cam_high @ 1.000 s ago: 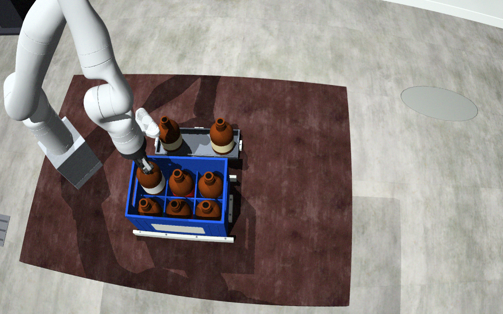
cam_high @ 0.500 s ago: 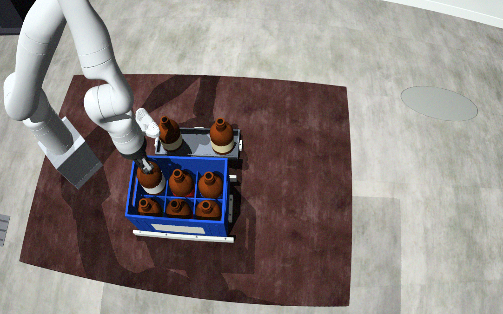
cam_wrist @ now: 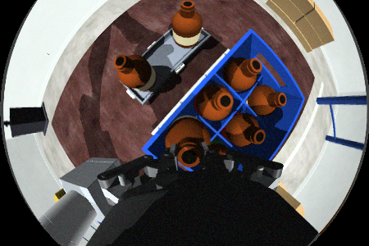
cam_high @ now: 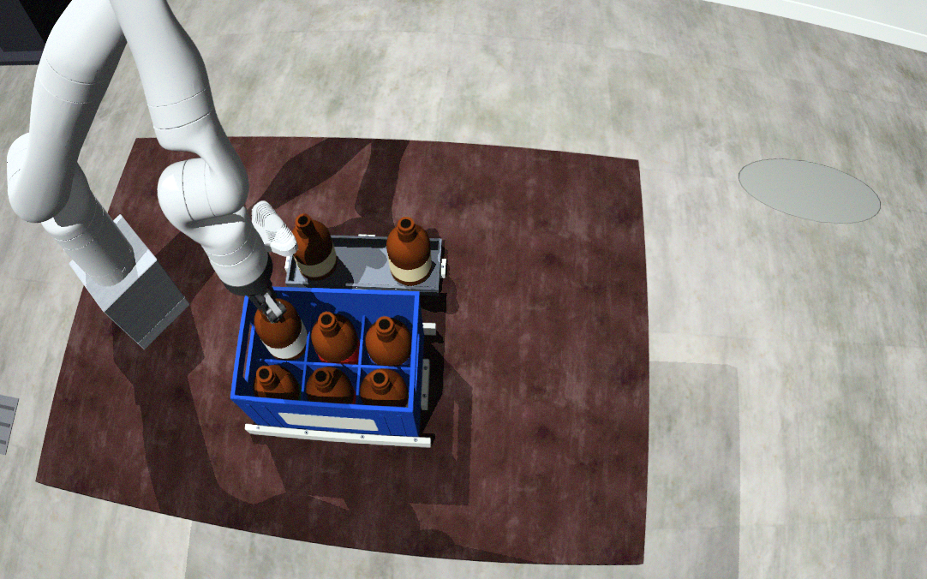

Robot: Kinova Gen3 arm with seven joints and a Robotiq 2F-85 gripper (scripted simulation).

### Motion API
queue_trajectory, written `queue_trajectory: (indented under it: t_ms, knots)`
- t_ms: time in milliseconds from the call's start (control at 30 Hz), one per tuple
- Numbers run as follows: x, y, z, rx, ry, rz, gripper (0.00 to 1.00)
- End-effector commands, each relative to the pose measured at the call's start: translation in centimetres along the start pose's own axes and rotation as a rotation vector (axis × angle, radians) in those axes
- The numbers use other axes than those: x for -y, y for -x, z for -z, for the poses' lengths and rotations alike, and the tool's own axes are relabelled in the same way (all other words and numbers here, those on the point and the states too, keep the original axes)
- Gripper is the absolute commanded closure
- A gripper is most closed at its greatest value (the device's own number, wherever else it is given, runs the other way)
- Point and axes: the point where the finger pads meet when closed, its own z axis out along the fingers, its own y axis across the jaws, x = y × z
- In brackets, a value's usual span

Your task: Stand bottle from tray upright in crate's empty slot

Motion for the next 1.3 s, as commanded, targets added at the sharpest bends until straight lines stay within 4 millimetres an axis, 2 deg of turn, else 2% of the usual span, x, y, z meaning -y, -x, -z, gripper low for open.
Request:
queue_trajectory:
  t_ms: [0,700,1267]
  knots:
    - [0.0,0.2,-0.3,0.003,-0.002,-0.005,1.0]
    - [0.0,0.3,-2.5,0.003,-0.002,-0.005,1.0]
    - [0.0,0.3,-3.1,0.003,-0.002,-0.005,1.0]
